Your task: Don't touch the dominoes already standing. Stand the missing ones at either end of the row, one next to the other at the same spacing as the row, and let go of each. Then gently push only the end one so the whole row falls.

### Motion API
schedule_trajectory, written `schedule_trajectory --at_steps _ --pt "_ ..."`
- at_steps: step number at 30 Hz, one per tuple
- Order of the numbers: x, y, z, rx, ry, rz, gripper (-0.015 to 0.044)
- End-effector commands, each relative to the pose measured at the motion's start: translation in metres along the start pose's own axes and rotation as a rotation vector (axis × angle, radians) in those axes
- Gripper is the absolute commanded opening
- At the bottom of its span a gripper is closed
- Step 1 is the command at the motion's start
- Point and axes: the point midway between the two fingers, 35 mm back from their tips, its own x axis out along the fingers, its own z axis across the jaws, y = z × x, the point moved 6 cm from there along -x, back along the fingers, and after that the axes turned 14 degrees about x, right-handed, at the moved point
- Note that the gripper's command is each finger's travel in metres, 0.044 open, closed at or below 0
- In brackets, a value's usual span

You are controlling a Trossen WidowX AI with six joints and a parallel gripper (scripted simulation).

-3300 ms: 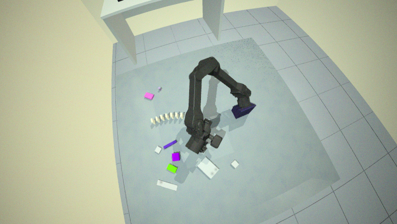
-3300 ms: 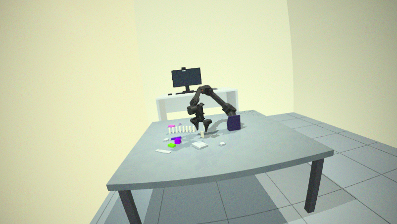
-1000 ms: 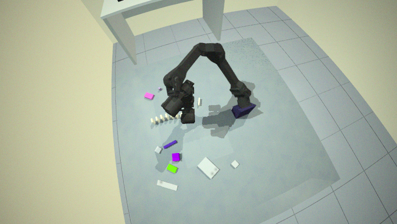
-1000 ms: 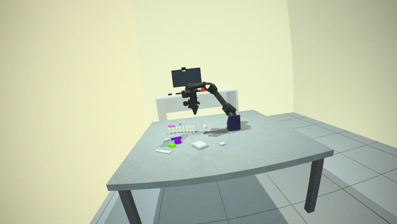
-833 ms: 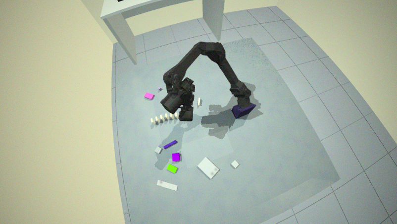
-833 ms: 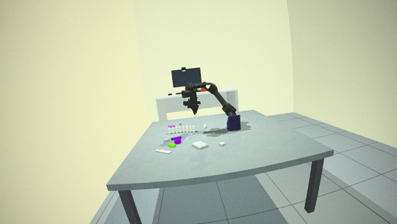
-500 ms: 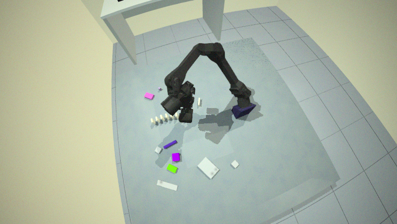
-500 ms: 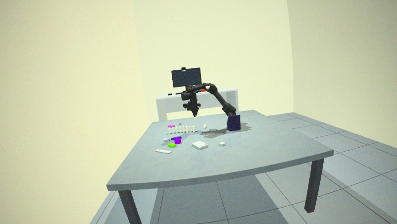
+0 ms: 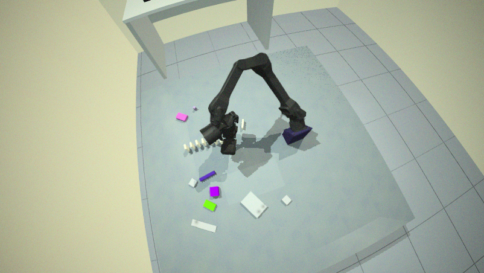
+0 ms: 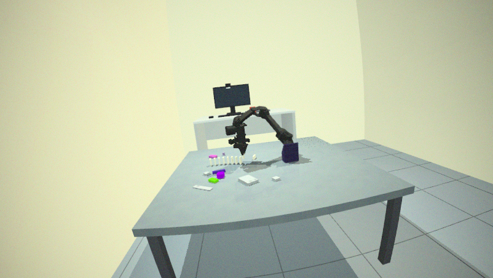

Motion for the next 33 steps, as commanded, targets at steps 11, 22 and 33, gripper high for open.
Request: schedule_trajectory --at_steps 11,22,33 --pt "0.037 0.003 -0.007 -0.006 0.012 -0.007 0.0107" --pt "0.037 0.003 -0.007 -0.006 0.012 -0.007 0.0238" --pt "0.035 0.003 -0.006 -0.006 0.011 -0.007 0.0440"
